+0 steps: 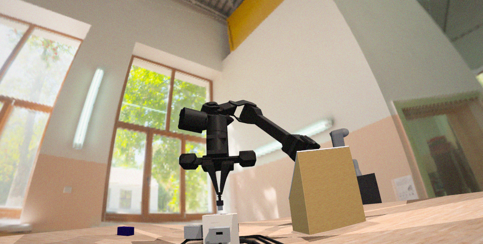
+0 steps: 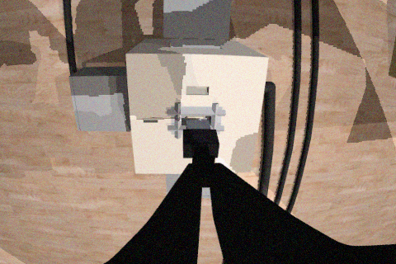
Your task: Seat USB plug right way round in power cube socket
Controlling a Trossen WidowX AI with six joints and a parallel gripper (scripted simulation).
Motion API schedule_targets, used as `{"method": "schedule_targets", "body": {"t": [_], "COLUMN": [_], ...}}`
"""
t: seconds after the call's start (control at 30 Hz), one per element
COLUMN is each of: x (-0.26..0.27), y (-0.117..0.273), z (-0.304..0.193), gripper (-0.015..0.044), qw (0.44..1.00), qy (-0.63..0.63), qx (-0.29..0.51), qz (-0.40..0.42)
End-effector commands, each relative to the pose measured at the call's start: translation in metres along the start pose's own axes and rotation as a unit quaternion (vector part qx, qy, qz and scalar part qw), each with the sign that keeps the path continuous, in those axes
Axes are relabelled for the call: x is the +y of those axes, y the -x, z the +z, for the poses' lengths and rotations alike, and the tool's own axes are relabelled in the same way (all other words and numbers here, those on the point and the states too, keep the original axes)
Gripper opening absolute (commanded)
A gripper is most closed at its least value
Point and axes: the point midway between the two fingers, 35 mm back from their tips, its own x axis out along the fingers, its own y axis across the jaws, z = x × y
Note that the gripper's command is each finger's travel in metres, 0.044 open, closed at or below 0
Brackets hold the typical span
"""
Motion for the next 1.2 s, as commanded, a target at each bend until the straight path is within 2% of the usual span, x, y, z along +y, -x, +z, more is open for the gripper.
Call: {"method": "schedule_targets", "body": {"t": [0.0, 1.17], "x": [-0.0002, -0.0001], "y": [-0.0006, -0.0049], "z": [-0.0007, -0.0011], "gripper": [0.0000, 0.0000], "qw": [1.000, 1.000], "qy": [0.001, 0.001], "qx": [0.004, 0.009], "qz": [-0.001, -0.001]}}
